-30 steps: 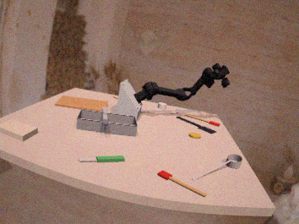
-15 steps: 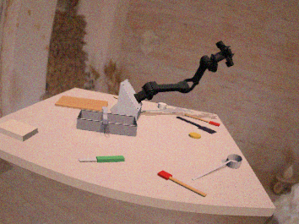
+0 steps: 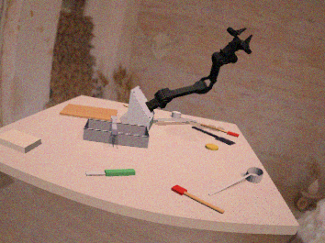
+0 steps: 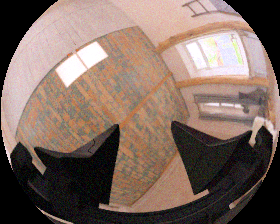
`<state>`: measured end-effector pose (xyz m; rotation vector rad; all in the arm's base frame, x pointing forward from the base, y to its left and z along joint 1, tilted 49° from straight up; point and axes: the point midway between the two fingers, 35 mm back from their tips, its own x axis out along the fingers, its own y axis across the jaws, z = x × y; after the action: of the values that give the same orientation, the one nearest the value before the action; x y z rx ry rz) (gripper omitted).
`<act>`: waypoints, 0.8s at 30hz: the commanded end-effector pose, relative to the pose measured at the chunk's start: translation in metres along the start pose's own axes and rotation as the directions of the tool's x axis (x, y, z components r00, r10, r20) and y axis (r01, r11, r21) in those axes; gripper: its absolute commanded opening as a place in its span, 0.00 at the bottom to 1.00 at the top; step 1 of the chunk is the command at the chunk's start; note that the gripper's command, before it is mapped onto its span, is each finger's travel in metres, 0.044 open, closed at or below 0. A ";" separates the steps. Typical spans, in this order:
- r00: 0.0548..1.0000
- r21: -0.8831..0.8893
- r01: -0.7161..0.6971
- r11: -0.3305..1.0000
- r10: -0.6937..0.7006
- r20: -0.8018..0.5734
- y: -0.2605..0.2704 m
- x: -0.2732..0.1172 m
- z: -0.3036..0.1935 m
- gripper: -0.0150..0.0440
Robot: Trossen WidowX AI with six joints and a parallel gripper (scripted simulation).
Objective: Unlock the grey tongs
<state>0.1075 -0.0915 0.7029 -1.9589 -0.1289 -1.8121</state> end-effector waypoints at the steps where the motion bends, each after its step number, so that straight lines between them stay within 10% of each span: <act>1: 0.984 0.073 -0.136 0.988 0.126 0.124 0.051 -0.008 0.042 0.69; 11: 0.856 0.156 -0.441 0.884 0.362 0.369 0.147 -0.050 0.129 0.69; 24: 0.419 0.164 -0.884 0.437 0.588 0.692 0.258 -0.184 0.253 0.69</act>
<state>0.3867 -0.1763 0.4956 -1.7101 0.0647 -0.6215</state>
